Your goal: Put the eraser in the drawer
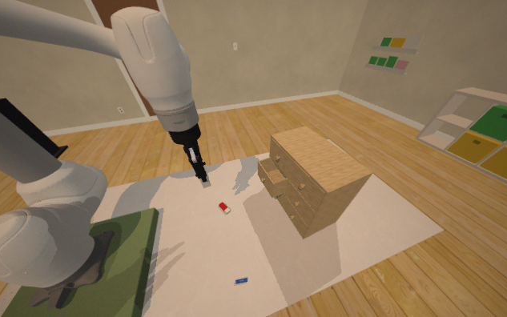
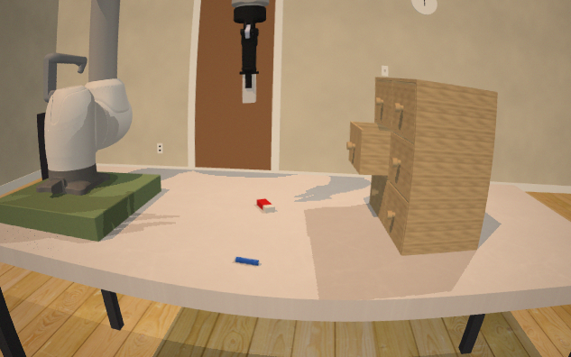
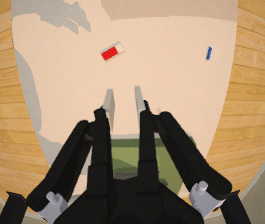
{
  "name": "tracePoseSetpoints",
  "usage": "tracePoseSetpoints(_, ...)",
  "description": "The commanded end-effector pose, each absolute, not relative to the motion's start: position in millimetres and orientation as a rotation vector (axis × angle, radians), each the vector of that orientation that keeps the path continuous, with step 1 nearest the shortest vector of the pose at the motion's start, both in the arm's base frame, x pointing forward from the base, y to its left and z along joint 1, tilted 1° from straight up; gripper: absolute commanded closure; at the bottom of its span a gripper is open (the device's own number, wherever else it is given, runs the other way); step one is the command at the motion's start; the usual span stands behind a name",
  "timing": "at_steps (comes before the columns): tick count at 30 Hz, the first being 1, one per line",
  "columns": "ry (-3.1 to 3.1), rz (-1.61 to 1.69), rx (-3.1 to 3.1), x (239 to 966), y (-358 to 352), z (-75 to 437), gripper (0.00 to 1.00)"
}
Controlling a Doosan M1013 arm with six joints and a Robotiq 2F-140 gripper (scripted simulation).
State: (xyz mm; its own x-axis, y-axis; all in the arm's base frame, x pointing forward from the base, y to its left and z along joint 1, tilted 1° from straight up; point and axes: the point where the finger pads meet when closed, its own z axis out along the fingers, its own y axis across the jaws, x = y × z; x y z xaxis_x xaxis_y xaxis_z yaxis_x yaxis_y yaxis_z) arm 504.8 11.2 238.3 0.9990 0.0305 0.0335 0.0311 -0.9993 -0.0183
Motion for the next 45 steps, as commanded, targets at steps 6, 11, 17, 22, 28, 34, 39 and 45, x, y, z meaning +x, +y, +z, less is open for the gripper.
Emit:
tracePoseSetpoints(6, -0.05, -0.004, -3.125, 503, 10, 241, 0.8)
tracePoseSetpoints(11, -0.05, -0.002, -3.125, 503, 10, 241, 0.8)
tracePoseSetpoints(17, -0.05, -0.002, -3.125, 503, 10, 241, 0.8)
tracePoseSetpoints(22, -0.05, -0.002, -3.125, 503, 10, 241, 0.8)
tracePoseSetpoints(28, 0.187, 0.0, -3.119, 512, 14, 217, 0.8)
tracePoseSetpoints(34, 0.644, 0.004, -3.057, 528, 24, 164, 0.8)
tracePoseSetpoints(39, 1.17, 0.011, -2.893, 540, 36, 103, 0.8)
tracePoseSetpoints(45, 1.633, 0.014, -2.664, 544, 45, 60, 0.8)
